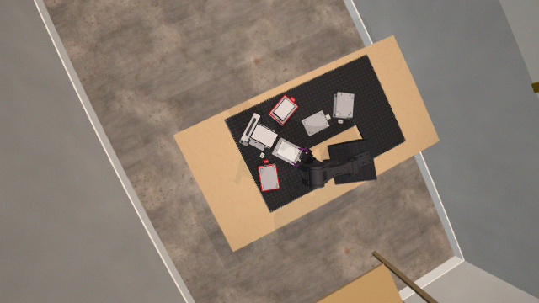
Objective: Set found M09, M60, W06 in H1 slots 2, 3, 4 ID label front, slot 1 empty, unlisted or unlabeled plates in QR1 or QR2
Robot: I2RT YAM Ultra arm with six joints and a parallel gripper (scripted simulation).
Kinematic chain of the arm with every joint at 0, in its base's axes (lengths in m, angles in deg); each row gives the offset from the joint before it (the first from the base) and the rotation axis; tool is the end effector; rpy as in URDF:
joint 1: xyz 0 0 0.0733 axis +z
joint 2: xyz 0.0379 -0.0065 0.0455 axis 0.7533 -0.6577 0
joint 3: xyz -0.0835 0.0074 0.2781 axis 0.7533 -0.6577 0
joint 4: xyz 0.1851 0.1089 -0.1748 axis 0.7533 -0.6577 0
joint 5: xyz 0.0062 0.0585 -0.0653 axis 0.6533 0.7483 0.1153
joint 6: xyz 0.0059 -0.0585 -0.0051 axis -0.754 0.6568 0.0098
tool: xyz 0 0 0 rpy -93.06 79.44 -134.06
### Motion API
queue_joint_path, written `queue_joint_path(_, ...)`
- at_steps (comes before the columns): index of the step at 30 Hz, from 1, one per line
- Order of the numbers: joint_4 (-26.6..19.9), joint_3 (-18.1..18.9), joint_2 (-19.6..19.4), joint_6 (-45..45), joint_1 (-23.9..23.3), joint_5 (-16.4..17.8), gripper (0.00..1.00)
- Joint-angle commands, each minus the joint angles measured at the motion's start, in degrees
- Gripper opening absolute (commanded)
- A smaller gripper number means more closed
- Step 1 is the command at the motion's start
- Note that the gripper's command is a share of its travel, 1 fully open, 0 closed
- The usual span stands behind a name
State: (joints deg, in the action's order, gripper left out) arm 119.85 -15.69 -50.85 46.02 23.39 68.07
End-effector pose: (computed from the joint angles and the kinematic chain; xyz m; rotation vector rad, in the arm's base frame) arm 0.0812 0.2058 0.0206 -0.6047 2.0384 0.6686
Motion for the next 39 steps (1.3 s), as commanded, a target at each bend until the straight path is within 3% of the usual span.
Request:
queue_joint_path(1, 0.0, 0.3, -1.4, 0.2, 0.0, -0.2, 1.0)
queue_joint_path(6, 0.0, 0.3, -1.4, 0.2, 0.0, -0.2, 1.0)
queue_joint_path(7, 0.0, 0.3, -1.4, 0.2, 0.0, -0.2, 0.86)
queue_joint_path(39, 0.0, -0.4, 0.0, 0.2, -0.1, -0.1, 0.86)
